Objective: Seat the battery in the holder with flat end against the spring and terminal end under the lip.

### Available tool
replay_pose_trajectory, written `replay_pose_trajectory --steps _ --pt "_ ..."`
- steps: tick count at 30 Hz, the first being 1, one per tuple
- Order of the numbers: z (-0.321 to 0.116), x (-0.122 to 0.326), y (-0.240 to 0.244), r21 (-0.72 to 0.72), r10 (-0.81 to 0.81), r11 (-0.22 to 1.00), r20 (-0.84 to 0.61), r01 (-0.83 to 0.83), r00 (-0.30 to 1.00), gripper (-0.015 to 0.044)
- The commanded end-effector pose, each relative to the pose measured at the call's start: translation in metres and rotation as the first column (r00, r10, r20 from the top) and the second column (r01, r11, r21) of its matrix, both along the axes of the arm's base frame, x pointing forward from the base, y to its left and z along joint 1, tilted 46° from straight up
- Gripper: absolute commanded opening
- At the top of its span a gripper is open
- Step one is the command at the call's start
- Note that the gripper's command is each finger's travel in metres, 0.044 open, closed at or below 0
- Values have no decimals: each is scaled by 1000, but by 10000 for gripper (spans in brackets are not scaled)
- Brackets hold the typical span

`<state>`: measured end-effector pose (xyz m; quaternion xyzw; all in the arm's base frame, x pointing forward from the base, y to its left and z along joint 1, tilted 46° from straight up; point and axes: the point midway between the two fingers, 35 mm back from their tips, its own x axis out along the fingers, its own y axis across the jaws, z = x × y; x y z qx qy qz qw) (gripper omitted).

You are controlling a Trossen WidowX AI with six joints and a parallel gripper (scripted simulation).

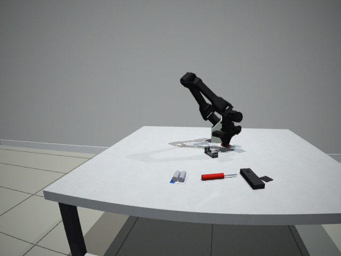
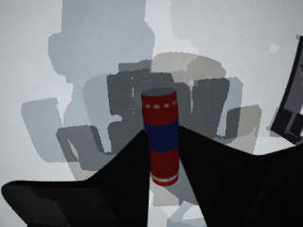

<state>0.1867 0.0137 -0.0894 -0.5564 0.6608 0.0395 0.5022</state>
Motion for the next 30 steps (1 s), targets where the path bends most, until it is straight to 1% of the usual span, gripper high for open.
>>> replay_pose_trajectory --steps 1,8,11,17,23,27,30 --pt "8 1 11 7 -5 1000 6 5 1000 65" --pt "28 -5 26 -4 -22 1000 6 22 1000 65" --pt "30 2 27 4 -34 999 22 33 999 65" --pt "51 44 28 31 -96 995 88 94 991 65" --pt "83 88 17 48 -164 986 147 159 975 65" --pt "104 111 5 56 -206 978 177 199 962 65" --pt "111 117 0 59 -220 975 185 212 958 65"
